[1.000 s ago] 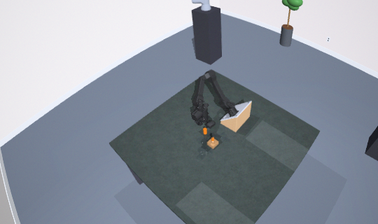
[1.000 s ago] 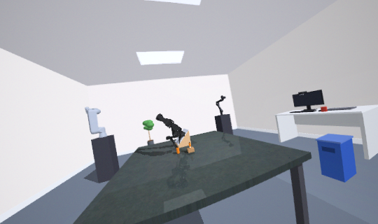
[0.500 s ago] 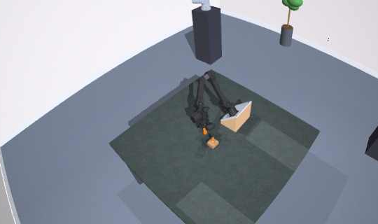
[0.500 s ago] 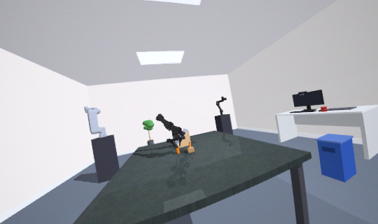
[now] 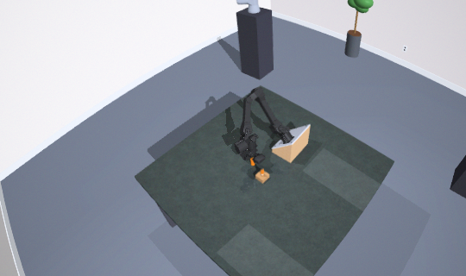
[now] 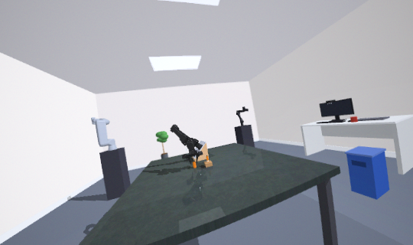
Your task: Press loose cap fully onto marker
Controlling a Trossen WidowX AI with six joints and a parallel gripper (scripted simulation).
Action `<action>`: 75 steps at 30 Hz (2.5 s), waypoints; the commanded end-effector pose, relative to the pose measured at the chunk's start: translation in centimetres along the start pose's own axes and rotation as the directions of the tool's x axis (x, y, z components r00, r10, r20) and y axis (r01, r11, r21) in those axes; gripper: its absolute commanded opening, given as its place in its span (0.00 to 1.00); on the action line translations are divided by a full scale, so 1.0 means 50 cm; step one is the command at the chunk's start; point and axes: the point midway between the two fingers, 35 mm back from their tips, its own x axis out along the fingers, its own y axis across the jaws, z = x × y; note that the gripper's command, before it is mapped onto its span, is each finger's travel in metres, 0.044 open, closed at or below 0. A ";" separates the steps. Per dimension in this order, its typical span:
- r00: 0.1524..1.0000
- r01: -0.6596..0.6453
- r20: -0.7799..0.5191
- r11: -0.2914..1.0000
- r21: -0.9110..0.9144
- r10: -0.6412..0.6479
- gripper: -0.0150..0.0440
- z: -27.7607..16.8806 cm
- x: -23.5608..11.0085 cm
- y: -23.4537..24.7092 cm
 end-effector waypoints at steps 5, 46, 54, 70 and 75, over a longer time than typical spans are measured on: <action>1.000 -0.004 -0.006 1.000 -0.013 0.004 0.66 -0.006 0.028 0.004; 1.000 -0.007 -0.006 1.000 -0.013 0.007 0.25 -0.003 -0.046 0.004; 1.000 -0.005 -0.006 1.000 -0.013 0.005 0.25 -0.006 -0.079 0.001; 1.000 -0.027 -0.002 1.000 -0.015 0.027 0.25 0.033 -0.113 0.072; 1.000 -0.031 0.000 0.999 -0.016 0.031 0.25 0.044 -0.126 0.099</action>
